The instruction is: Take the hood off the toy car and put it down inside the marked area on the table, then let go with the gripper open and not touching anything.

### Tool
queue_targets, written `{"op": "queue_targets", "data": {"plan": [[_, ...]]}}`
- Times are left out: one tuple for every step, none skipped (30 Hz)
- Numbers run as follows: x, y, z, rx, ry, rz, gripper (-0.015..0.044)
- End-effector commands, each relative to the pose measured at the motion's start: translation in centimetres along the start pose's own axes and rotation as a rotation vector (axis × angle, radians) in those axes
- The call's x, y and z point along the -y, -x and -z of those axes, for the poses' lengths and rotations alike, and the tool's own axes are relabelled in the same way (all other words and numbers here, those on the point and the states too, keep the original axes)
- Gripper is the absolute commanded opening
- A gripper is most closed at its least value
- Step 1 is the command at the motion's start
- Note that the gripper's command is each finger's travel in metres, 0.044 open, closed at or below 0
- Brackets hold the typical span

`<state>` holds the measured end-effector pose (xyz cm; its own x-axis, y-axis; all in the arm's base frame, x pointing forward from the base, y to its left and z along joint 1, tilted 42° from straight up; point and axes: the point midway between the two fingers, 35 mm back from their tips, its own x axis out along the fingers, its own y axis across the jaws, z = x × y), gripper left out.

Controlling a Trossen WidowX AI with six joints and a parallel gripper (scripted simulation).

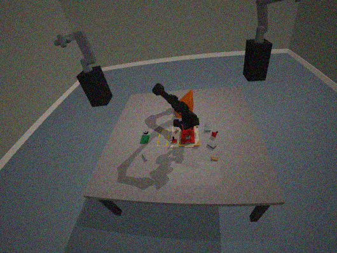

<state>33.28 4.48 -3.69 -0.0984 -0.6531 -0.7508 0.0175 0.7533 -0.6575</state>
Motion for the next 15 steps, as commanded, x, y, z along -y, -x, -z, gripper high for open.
{"op": "queue_targets", "data": {"plan": [[0.1, 1.3, -0.1, 0.006, -0.010, -0.007, 0.0000], [0.1, 0.5, -0.1, 0.005, 0.000, -0.002, 0.0000], [0.4, 0.5, -0.1, 0.005, 0.000, -0.003, 0.0000], [0.9, 0.6, -0.2, 0.005, 0.000, -0.005, 0.0000], [1.6, 0.6, -0.3, 0.006, 0.000, -0.006, 0.0000], [2.2, 0.7, -0.4, 0.006, 0.000, -0.008, 0.0000], [2.8, 0.8, -0.4, 0.006, 0.000, -0.009, 0.0000], [3.5, 0.8, -0.5, 0.006, 0.000, -0.010, 0.0000], [4.1, 0.9, -0.5, 0.007, 0.000, -0.011, 0.0000], [4.8, 0.9, -0.5, 0.007, 0.000, -0.012, 0.0000], [5.4, 1.0, -0.5, 0.007, 0.000, -0.013, 0.0000], [6.1, 1.0, -0.5, 0.007, 0.000, -0.014, 0.0000], [6.7, 1.1, -0.5, 0.008, 0.000, -0.015, 0.0000], [7.4, 1.1, -0.5, 0.008, 0.000, -0.015, 0.0000], [8.0, 1.1, -0.5, 0.008, 0.000, -0.015, 0.0000]]}}
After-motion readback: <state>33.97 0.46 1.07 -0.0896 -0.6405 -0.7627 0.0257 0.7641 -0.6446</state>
